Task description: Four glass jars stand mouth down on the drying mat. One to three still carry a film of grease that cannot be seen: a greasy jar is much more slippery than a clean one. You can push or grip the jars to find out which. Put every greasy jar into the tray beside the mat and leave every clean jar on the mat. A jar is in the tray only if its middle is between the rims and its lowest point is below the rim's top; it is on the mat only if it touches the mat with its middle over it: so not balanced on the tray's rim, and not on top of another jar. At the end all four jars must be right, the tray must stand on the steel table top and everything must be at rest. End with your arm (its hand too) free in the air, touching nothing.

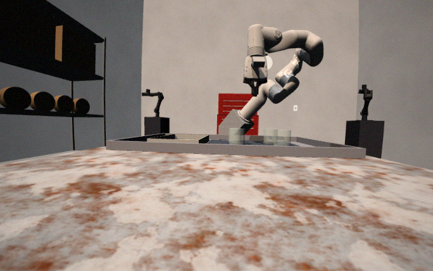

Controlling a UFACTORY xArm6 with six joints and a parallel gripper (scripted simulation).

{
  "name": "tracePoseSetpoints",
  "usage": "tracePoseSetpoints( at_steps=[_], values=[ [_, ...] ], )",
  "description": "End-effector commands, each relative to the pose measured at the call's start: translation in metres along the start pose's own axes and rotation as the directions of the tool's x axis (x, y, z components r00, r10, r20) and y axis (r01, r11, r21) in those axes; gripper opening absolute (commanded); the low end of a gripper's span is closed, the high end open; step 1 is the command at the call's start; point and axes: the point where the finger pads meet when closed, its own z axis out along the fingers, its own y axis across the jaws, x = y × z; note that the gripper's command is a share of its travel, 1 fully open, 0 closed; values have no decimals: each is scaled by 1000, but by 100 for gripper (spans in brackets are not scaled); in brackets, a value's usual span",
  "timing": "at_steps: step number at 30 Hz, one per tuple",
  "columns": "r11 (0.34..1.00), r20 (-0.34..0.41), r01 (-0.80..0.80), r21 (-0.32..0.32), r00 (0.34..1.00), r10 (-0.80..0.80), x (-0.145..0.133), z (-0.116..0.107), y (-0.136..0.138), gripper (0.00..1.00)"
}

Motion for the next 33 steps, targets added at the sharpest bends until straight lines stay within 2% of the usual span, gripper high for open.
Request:
tracePoseSetpoints(
  at_steps=[1,7,14,16,20,24,31,33],
  values=[
    [1000,-2,1,-2,1000,-1,1,-1,0,0],
    [1000,-2,1,-2,1000,-1,1,-1,0,0],
    [1000,-2,1,-2,1000,-1,1,54,0,0],
    [1000,-2,1,-2,1000,-1,1,54,0,0],
    [1000,-2,1,-2,1000,-1,1,85,0,0],
    [1000,-2,1,-2,1000,-1,1,85,0,0],
    [1000,-2,1,-2,1000,-1,-3,85,54,0],
    [1000,-2,1,-2,1000,-1,-3,85,54,0]
  ],
)
